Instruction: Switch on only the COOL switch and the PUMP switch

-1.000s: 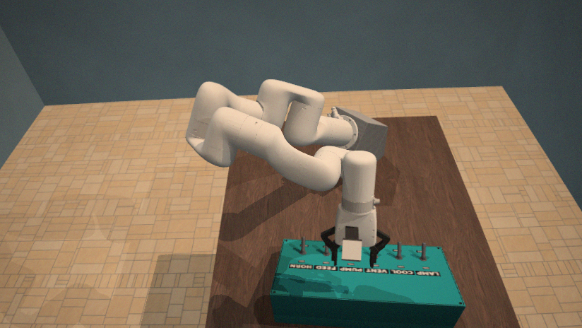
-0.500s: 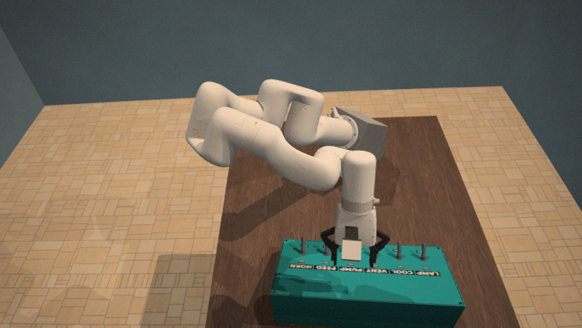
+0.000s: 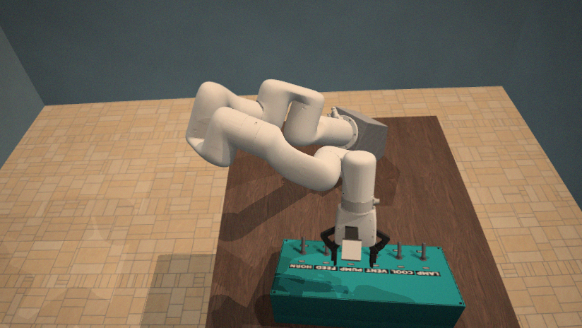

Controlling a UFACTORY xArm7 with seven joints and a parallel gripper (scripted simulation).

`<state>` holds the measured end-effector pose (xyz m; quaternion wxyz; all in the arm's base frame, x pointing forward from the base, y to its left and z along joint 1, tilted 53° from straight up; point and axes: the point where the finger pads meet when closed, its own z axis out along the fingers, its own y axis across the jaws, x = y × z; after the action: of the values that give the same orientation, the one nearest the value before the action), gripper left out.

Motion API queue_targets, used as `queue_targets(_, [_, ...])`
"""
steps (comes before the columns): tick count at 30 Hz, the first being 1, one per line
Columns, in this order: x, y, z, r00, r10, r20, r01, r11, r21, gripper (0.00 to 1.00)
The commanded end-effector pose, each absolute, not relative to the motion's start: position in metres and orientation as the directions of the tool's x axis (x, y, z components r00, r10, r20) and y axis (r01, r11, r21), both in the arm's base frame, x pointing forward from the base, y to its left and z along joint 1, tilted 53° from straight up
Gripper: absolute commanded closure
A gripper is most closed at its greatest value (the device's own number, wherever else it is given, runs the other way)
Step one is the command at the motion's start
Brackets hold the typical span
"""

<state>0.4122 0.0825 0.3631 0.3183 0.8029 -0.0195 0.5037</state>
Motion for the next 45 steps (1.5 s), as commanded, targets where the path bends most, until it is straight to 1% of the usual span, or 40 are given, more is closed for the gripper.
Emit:
queue_targets(1, [0.412,0.084,0.364,0.489,0.29,0.822,-0.351,-0.798,0.49,0.0])
queue_targets(23, [0.411,0.081,0.366,0.489,0.29,0.822,-0.351,-0.798,0.49,0.0])
queue_targets(45, [0.39,0.033,0.396,0.489,0.29,0.822,-0.351,-0.798,0.49,0.0])
